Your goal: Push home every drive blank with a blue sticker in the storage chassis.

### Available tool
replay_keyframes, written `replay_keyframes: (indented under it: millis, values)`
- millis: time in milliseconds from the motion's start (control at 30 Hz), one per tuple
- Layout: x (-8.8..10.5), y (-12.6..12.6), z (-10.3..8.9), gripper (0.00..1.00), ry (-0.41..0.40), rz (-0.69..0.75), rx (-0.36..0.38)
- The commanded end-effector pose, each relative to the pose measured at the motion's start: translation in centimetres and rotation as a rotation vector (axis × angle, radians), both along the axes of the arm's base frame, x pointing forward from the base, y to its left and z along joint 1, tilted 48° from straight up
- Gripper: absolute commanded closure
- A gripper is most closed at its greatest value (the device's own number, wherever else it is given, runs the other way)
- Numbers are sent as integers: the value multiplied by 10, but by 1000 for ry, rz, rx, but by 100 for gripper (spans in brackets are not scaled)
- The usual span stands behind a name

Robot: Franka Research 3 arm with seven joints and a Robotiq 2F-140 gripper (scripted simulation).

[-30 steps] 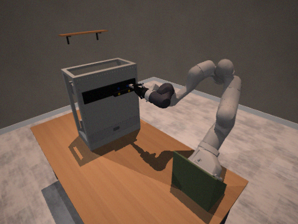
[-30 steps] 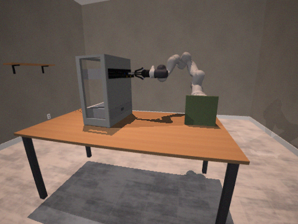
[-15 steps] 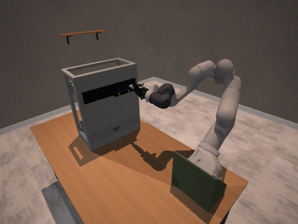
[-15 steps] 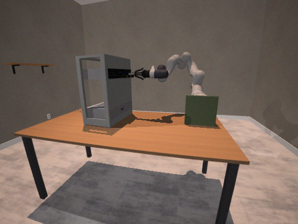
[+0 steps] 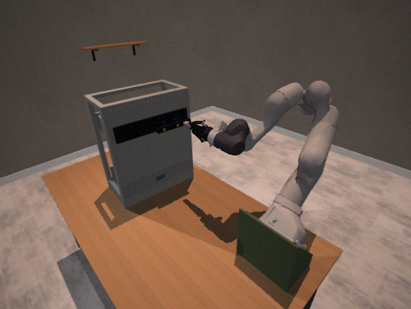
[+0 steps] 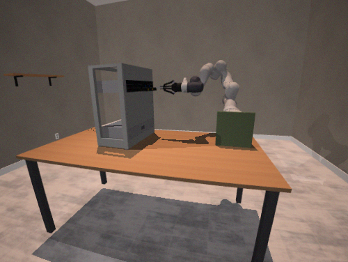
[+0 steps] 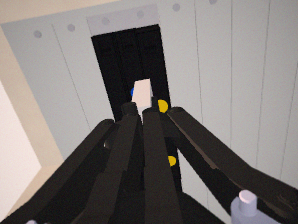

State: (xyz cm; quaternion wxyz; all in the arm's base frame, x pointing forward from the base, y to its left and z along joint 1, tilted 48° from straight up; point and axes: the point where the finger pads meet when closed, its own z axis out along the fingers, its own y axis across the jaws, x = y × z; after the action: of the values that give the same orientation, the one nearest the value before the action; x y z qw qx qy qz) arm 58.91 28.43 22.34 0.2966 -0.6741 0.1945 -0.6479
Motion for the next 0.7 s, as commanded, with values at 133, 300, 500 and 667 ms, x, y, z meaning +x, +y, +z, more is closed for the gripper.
replay_keyframes:
  millis: [133,300,500,667]
  values:
    - [-18,-5,4,100,-10,-9,19]
    - [-19,-5,4,100,-10,-9,19]
    - [-24,-5,5,100,-10,-9,19]
    - [-39,-6,5,100,-10,-9,19]
